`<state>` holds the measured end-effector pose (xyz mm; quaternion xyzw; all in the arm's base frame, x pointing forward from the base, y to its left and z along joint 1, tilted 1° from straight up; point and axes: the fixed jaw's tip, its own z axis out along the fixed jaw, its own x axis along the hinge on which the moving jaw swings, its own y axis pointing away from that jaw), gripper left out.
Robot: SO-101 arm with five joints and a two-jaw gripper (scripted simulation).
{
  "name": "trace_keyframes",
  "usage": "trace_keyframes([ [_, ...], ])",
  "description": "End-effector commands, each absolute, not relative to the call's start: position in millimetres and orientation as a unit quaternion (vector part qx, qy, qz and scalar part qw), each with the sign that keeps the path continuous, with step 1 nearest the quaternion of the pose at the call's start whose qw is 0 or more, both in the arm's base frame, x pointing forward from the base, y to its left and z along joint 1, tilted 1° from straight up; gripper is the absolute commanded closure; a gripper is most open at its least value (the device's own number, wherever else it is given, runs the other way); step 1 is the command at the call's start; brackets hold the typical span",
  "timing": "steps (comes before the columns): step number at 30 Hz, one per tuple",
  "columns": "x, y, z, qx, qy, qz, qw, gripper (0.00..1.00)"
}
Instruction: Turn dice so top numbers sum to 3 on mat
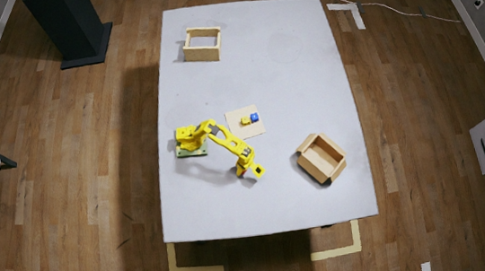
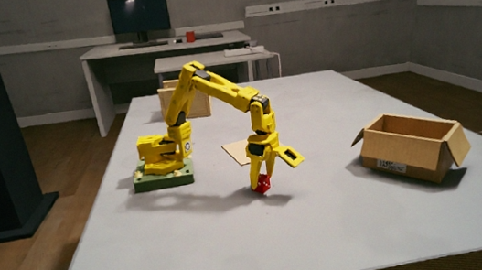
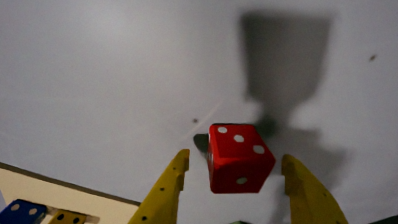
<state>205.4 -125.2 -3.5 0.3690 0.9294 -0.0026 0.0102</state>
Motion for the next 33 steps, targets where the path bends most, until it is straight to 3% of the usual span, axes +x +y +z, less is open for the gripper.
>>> trace_keyframes([
  [1,202.0,-121.4,-9.7,0.371,0.929,0.001,-0.003,0.66],
  [33,195.3,-128.6,-9.8,0.371,0.929,0.001,-0.004,0.83],
])
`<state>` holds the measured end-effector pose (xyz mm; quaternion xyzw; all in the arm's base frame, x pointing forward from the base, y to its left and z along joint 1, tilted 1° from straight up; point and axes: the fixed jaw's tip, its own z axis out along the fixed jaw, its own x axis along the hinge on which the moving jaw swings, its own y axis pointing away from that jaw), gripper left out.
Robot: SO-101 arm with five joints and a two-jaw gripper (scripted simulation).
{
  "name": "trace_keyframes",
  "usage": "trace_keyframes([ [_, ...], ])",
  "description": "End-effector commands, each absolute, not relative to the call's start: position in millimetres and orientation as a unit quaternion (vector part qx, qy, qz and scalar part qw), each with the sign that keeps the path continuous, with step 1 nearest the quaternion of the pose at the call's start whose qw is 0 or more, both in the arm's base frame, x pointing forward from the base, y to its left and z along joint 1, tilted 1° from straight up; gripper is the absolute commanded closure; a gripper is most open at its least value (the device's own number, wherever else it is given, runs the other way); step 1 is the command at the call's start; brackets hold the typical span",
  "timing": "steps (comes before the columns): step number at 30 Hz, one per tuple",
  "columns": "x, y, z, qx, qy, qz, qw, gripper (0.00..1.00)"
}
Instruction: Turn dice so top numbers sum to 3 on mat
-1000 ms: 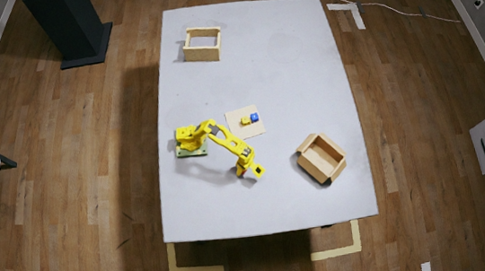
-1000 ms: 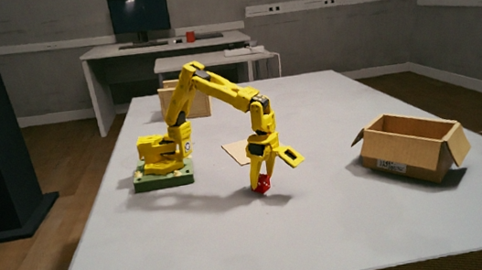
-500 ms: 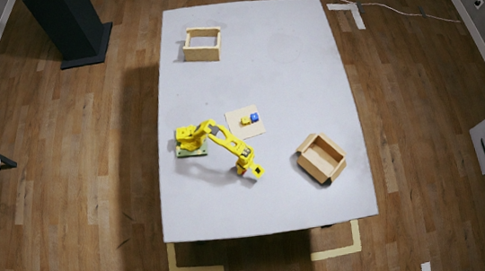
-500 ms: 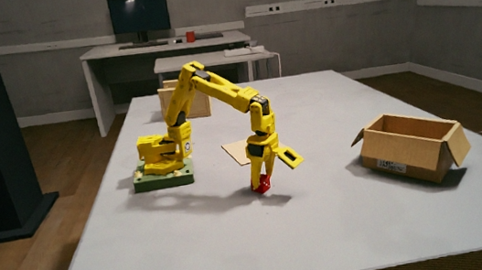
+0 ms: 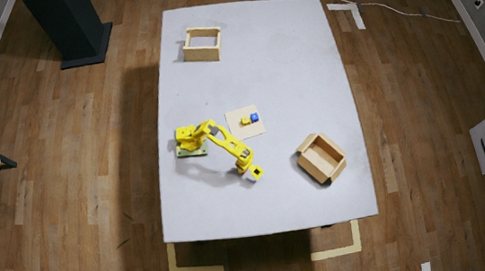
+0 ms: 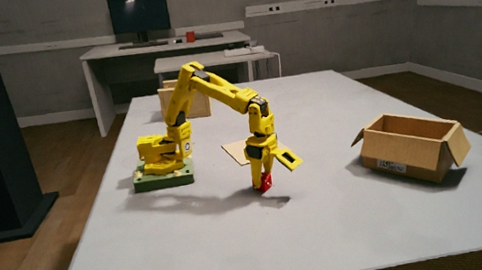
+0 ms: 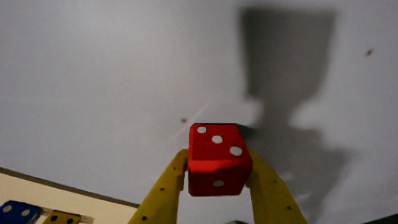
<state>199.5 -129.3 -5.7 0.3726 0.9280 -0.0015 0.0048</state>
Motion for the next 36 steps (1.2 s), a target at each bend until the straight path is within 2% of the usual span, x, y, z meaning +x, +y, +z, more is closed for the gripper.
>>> trace_keyframes([
  [1,195.2,-128.7,-9.8,0.371,0.929,0.001,-0.004,0.83],
  [15,194.7,-129.2,-9.8,0.371,0.929,0.001,-0.004,0.85],
  [25,194.7,-129.2,-9.8,0.371,0.929,0.001,-0.004,1.0],
  [36,195.4,-129.3,-5.6,0.371,0.929,0.001,-0.004,1.0],
])
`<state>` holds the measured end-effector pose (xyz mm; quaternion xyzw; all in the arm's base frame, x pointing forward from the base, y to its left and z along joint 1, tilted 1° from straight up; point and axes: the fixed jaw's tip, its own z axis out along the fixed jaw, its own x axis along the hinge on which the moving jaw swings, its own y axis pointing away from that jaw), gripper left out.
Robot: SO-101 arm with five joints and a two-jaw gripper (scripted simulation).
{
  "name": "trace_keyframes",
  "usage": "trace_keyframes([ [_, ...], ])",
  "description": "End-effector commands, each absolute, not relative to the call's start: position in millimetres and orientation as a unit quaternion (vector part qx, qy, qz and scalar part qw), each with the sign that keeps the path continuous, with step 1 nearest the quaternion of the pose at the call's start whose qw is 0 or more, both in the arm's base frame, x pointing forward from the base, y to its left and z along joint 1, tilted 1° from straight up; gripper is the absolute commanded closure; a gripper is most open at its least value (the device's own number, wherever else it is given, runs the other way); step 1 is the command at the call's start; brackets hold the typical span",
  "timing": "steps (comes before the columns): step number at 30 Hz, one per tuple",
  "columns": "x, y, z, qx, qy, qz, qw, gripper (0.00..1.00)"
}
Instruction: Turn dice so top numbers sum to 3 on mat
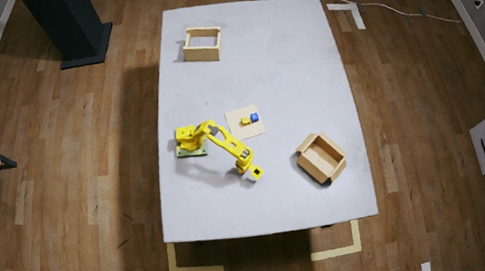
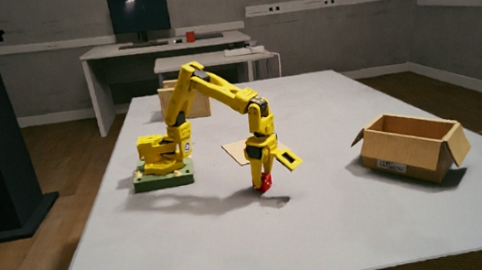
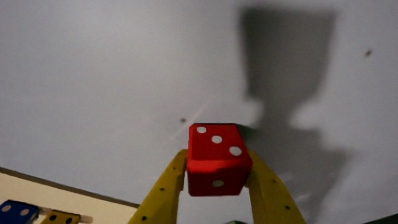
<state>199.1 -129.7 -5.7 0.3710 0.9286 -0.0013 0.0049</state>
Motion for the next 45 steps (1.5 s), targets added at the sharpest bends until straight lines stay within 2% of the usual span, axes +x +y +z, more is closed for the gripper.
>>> trace_keyframes([
  [1,195.7,-129.3,-3.9,0.371,0.929,0.001,-0.004,1.0],
  [19,197.5,-127.0,37.3,0.371,0.929,0.001,-0.004,1.0],
  [32,198.2,-124.2,40.3,0.366,0.931,0.001,-0.004,1.0],
  [45,209.7,-73.1,41.7,0.261,0.965,0.0,-0.003,1.0],
])
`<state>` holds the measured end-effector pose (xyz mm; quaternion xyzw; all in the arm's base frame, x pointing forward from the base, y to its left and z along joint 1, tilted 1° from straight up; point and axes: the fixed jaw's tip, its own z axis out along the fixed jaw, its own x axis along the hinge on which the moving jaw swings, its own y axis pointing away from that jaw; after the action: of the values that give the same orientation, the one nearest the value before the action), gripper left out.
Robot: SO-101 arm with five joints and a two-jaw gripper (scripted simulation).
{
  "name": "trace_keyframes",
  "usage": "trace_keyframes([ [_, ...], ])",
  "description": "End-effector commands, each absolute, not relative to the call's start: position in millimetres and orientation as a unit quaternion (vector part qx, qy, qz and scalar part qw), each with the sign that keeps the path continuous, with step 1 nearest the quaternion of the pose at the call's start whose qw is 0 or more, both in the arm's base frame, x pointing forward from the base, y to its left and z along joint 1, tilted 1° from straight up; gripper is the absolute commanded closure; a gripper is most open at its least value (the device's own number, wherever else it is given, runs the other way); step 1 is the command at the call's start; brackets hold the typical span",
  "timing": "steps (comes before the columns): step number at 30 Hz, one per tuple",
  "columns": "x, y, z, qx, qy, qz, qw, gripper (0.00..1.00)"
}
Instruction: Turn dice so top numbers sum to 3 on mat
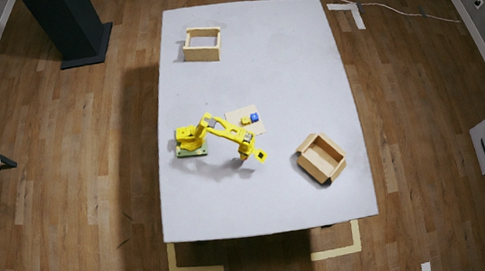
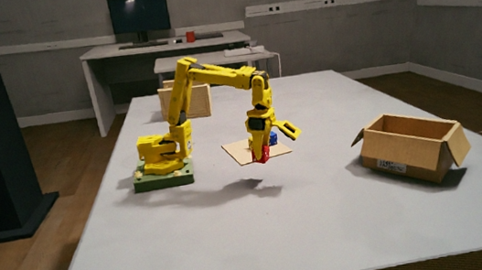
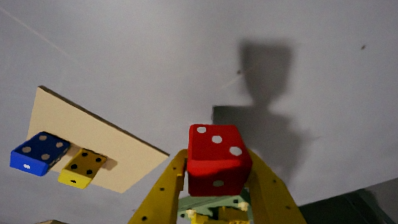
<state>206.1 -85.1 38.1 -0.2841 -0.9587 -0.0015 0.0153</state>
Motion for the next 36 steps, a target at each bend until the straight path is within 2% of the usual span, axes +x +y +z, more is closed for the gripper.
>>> trace_keyframes([
  [1,210.2,-65.2,41.8,-0.245,-0.97,0.0,0.003,1.0],
  [7,206.0,-14.0,41.6,-0.133,-0.991,0.0,0.002,1.0],
  [14,186.7,36.5,39.5,-0.007,-1.0,0.0,0.001,1.0],
  [25,165.6,65.8,36.8,0.083,-0.997,0.0,0.001,1.0],
  [36,162.6,68.3,37.8,0.093,-0.996,-0.003,-0.011,1.0],
])
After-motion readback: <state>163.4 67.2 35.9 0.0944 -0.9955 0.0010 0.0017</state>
